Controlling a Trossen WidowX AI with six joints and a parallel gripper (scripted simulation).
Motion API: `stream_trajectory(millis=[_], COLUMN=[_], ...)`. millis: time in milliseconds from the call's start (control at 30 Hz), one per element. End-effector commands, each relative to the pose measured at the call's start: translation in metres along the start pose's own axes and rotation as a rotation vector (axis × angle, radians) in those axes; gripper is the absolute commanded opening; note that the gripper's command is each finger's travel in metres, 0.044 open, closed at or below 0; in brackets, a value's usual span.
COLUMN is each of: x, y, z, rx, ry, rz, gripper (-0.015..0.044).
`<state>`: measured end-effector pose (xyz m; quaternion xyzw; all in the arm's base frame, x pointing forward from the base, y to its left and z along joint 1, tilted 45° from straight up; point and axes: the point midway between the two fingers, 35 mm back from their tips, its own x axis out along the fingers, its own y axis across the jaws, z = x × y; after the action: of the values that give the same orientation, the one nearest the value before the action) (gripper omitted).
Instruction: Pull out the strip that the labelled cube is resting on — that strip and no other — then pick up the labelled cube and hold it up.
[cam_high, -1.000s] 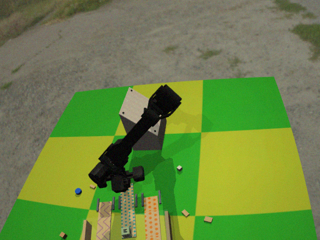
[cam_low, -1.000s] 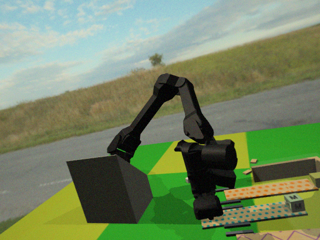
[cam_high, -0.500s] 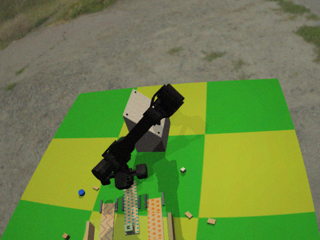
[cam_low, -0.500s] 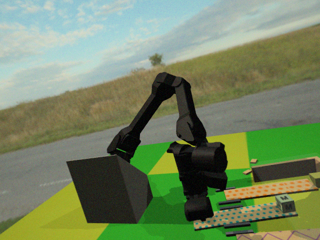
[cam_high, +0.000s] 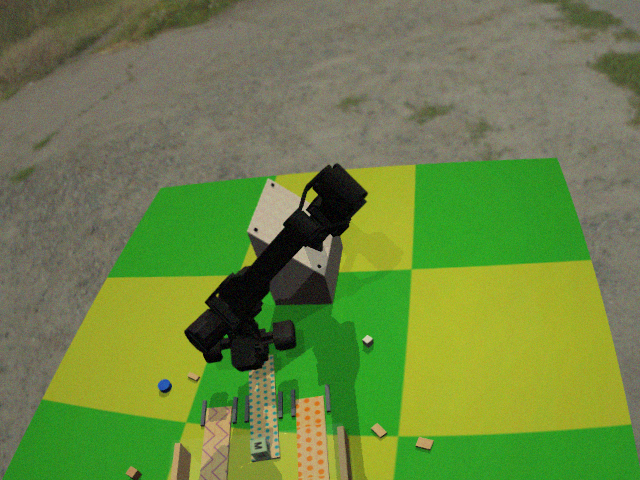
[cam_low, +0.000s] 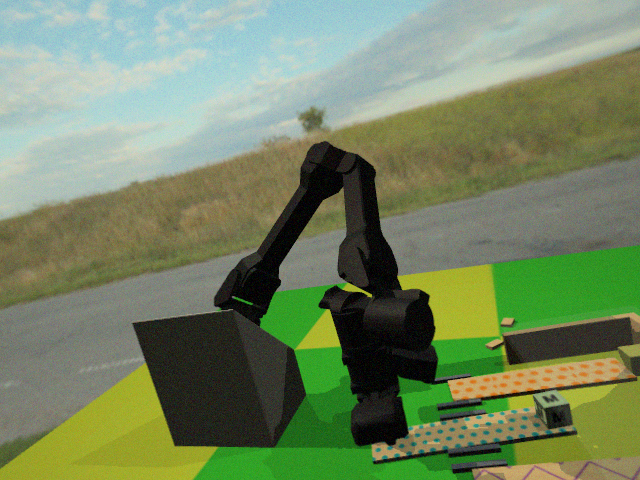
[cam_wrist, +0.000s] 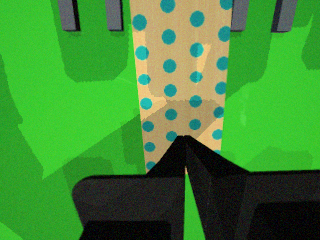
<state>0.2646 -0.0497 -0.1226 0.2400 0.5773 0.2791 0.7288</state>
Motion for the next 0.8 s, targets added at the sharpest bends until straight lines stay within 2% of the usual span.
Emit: stream_trajectory(millis=[0, 767], x=[0.006, 0.005], y=[0.005, 0.006], z=[-0.016, -0.048], rx=[0.006, 0.007], ry=[0.035, 0.037], rz=[0.007, 0.006], gripper=[0.0000, 0.0000])
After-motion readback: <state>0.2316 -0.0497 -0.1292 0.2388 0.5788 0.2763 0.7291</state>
